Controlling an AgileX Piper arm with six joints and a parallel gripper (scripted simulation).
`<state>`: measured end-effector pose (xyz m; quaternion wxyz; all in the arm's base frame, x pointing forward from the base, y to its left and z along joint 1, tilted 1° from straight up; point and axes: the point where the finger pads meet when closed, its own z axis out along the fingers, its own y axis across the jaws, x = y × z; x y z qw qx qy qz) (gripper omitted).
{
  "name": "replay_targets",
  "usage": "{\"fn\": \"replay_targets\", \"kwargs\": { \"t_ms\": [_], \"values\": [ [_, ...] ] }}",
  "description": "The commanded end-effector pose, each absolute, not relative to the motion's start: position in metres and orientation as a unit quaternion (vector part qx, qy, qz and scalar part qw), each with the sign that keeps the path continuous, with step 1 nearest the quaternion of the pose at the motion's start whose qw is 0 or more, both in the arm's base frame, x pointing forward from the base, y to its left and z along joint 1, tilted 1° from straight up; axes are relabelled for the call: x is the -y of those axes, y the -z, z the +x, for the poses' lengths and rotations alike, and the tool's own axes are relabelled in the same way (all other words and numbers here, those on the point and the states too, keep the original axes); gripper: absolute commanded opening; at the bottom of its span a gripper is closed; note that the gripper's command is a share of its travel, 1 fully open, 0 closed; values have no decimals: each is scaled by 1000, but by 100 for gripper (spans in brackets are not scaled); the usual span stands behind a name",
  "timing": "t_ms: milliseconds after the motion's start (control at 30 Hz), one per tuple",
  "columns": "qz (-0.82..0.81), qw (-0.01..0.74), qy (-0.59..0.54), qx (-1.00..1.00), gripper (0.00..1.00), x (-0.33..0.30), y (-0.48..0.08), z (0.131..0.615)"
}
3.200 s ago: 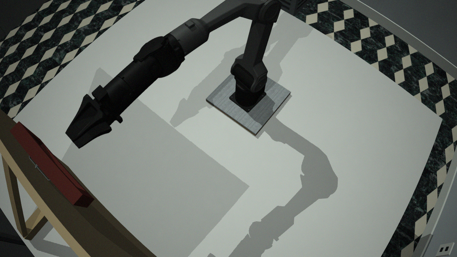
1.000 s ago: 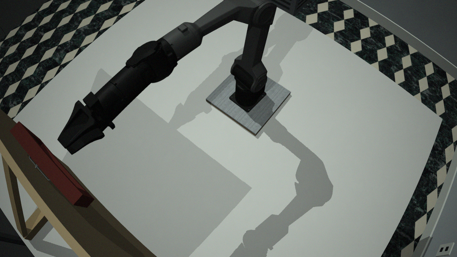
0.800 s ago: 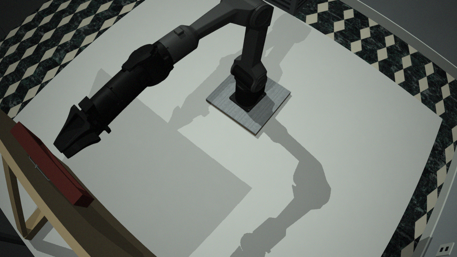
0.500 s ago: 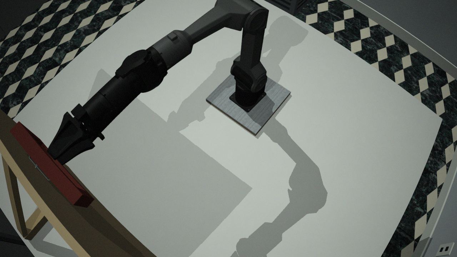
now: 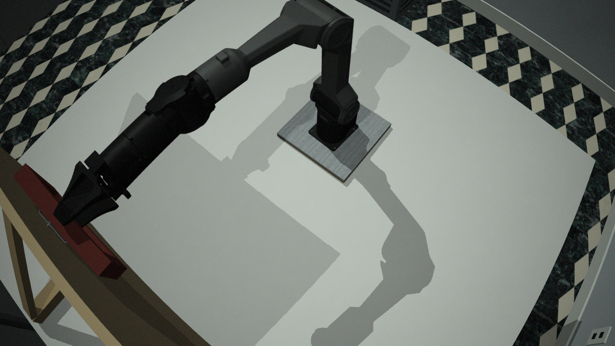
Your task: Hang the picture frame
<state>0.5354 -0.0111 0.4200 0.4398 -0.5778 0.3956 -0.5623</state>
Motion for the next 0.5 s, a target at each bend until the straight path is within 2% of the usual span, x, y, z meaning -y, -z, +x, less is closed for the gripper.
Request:
{"fn": "replay_targets", "kwargs": {
  "t_ms": [0,467],
  "values": [
    [-578,440,562,-395,63,11,-421,537],
    [-577,440,562,-395,63,10,-421,541]
  ]
}}
